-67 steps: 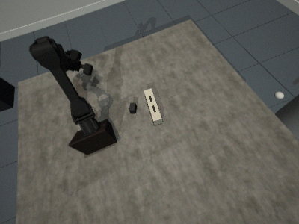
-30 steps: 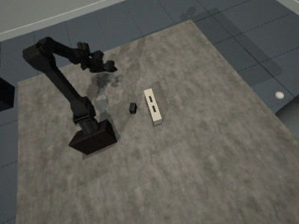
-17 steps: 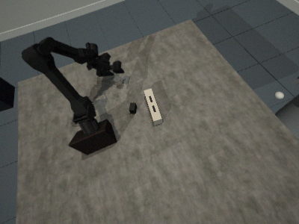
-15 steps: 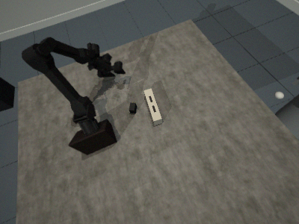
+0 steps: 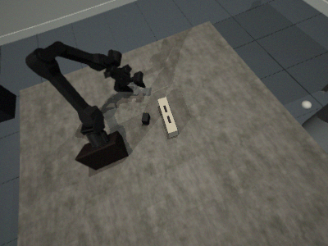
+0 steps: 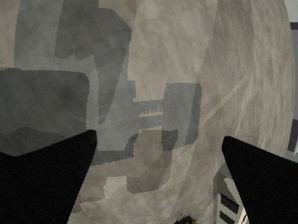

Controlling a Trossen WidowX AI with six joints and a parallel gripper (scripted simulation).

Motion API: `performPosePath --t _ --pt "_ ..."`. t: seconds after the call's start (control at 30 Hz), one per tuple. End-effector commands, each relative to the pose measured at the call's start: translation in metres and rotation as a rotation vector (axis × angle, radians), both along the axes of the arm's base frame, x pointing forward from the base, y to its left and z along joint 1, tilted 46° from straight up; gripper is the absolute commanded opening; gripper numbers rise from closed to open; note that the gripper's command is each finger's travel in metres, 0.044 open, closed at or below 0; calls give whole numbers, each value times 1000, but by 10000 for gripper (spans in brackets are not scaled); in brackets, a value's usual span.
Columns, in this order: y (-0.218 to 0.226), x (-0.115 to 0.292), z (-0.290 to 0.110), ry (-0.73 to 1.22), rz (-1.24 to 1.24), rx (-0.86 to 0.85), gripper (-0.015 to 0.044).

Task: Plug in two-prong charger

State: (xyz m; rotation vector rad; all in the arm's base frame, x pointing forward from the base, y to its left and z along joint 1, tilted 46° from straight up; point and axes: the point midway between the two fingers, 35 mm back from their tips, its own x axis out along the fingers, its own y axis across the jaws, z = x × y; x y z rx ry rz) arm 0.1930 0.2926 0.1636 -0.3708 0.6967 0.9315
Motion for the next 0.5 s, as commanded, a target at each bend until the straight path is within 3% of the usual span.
performPosePath --t 0.0,0.47 --pt "-10 5 -18 26 27 -62 440" --pt "-47 19 -53 97 117 -179 440"
